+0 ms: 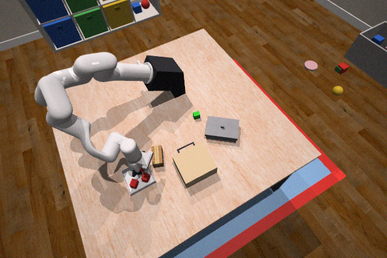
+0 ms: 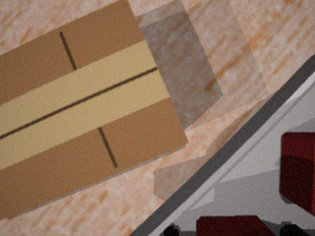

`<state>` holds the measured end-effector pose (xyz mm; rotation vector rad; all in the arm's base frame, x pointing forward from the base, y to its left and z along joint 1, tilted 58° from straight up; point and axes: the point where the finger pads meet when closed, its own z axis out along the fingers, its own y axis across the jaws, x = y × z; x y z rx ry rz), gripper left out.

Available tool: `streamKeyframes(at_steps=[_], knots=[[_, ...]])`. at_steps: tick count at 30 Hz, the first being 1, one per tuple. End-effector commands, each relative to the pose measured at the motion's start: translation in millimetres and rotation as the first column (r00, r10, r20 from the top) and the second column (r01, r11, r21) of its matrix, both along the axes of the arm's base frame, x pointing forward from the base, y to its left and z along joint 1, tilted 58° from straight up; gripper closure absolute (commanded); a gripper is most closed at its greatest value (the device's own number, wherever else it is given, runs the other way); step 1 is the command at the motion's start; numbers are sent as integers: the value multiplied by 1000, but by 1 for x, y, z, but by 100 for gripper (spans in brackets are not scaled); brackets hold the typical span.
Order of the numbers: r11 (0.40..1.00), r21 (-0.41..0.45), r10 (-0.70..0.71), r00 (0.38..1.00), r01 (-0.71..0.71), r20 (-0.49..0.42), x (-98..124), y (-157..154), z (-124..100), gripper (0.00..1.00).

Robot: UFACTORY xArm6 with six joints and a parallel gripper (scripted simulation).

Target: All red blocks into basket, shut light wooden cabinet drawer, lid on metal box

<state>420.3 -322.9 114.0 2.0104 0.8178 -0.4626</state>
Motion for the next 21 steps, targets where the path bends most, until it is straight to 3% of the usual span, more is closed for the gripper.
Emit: streamKeyframes(at_steps=[1,10,21], knots=[[1000,0,2,1000,-2,2,1,3,2,41],[1000,0,2,1000,-2,2,1,15,10,41],[1000,0,2,1000,-2,2,1,52,33,41]])
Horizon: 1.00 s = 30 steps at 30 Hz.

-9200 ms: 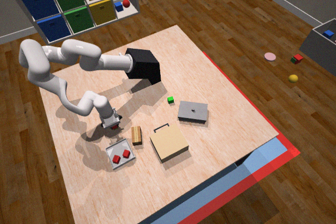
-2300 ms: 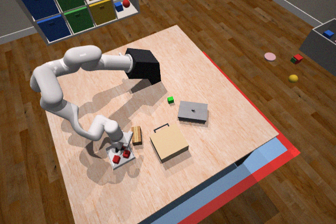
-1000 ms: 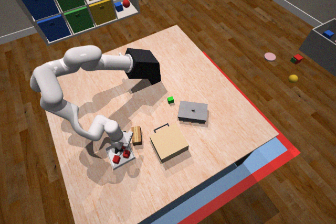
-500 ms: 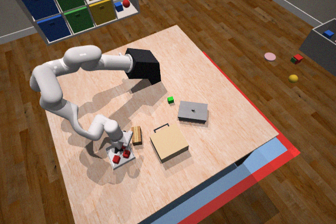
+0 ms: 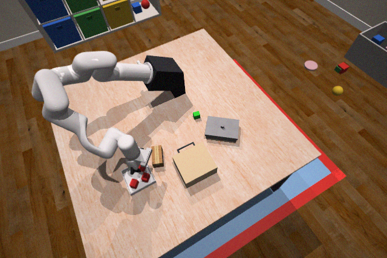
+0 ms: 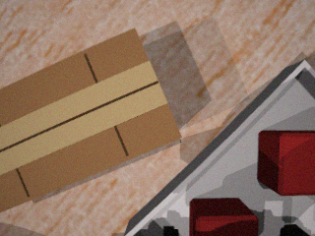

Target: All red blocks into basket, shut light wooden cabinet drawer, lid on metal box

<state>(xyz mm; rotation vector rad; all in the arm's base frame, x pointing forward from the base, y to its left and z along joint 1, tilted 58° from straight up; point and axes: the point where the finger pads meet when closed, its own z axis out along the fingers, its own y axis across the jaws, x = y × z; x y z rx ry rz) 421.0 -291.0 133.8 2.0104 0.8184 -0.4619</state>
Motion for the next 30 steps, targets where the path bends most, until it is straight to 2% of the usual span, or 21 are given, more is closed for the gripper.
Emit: streamKeyframes(at_steps=[1,19,30], knots=[[1000,-1,1,1000,-1,2,1,24,16,41],[1000,-1,1,1000,-1,2,1,83,53,41],[1000,-1,1,1000,-1,2,1,98,63,41]])
